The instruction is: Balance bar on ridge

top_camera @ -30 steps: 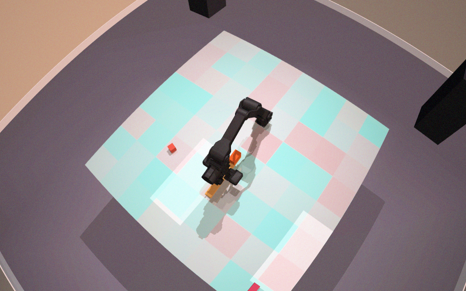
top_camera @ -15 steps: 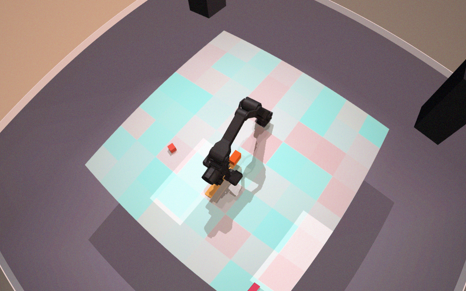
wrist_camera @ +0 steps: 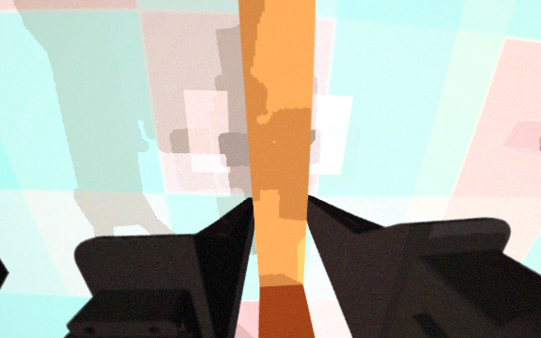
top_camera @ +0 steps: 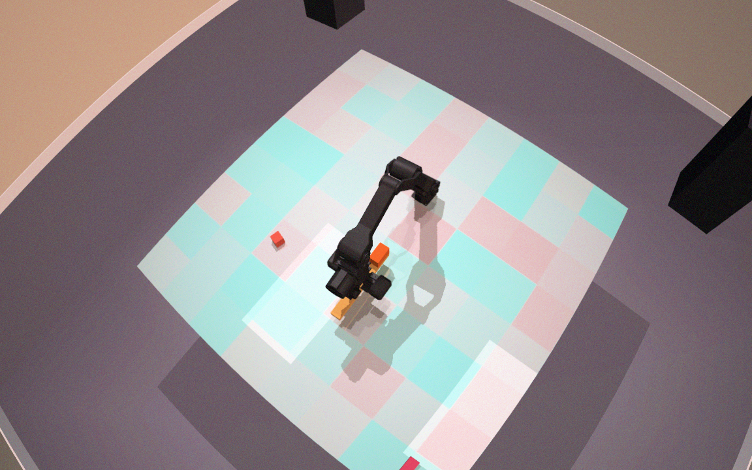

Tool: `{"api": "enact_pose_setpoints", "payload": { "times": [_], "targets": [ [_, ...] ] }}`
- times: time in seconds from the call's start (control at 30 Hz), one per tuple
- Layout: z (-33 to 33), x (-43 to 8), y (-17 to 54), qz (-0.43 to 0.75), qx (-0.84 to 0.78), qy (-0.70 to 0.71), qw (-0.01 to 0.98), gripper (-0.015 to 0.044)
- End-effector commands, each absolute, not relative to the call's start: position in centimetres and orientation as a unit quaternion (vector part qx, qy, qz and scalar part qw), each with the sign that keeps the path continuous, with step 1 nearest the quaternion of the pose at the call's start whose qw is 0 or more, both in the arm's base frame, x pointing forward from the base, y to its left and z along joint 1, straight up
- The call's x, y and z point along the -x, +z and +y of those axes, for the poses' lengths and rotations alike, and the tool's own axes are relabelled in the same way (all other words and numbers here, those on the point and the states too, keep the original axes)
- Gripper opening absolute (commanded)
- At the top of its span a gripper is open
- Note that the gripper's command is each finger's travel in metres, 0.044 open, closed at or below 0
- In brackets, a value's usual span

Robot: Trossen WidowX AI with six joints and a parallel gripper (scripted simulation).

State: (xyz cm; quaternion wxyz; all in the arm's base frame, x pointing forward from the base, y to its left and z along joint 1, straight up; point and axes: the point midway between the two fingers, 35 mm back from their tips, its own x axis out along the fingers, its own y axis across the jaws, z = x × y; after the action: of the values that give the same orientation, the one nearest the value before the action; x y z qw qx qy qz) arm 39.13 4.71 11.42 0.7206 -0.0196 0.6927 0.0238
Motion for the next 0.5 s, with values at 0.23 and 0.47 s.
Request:
{"api": "enact_pose_setpoints", "payload": {
  "times": [0.23, 0.47],
  "targets": [
    [4.66, -39.16, 11.38, 0.692, 0.021, 0.024, 0.722, 0.0],
    [4.66, -39.16, 11.32, 0.692, 0.021, 0.024, 0.722, 0.0]
  ]
}}
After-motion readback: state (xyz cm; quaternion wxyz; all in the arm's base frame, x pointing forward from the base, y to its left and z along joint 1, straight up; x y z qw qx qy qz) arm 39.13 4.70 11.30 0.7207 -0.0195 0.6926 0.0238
